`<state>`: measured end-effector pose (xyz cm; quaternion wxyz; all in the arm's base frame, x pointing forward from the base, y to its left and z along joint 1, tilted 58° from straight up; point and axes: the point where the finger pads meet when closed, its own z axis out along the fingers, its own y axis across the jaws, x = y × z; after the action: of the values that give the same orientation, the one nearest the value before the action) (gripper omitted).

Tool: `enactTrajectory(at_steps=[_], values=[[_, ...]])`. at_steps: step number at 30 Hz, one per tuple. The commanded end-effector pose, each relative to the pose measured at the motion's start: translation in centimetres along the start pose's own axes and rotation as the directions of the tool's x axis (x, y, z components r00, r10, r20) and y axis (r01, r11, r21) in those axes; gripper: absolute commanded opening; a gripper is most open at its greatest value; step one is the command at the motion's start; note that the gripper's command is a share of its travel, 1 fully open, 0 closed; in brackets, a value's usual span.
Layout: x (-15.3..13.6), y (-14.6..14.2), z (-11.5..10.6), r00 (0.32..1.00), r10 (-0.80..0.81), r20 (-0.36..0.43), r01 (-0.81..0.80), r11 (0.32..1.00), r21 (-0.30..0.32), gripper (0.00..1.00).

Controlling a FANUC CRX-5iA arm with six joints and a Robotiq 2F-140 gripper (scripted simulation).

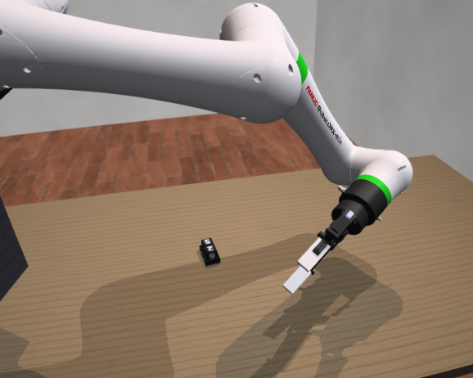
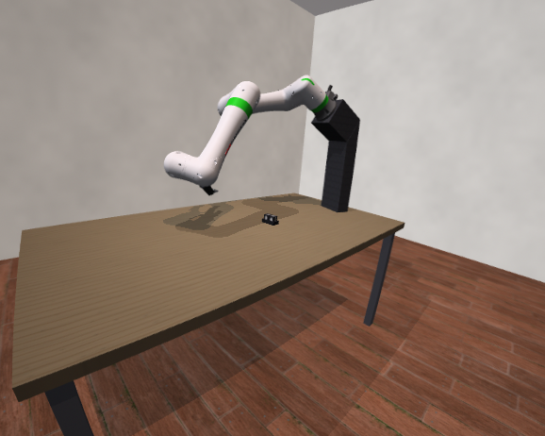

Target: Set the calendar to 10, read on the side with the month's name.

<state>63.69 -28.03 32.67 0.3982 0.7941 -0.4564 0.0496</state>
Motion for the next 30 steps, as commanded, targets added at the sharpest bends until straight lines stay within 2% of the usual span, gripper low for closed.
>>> enactTrajectory(at_steps=[1,20,23,27,30], values=[[0.0,0.0,0.0,1.0,0.0,0.0,0.0,1.0,0.0,1.0],[0.3,0.2,0.0,1.0,0.008,-0.01,-0.008,1.0,-0.002,1.0],[2.1,1.1,-0.1,0.996,0.052,-0.068,-0.053,0.999,-0.011,1.0],[7.0,3.5,-1.0,0.958,0.157,-0.241,-0.164,0.986,-0.01,1.0],[9.5,4.6,-1.8,0.922,0.199,-0.333,-0.209,0.978,0.006,1.0]])
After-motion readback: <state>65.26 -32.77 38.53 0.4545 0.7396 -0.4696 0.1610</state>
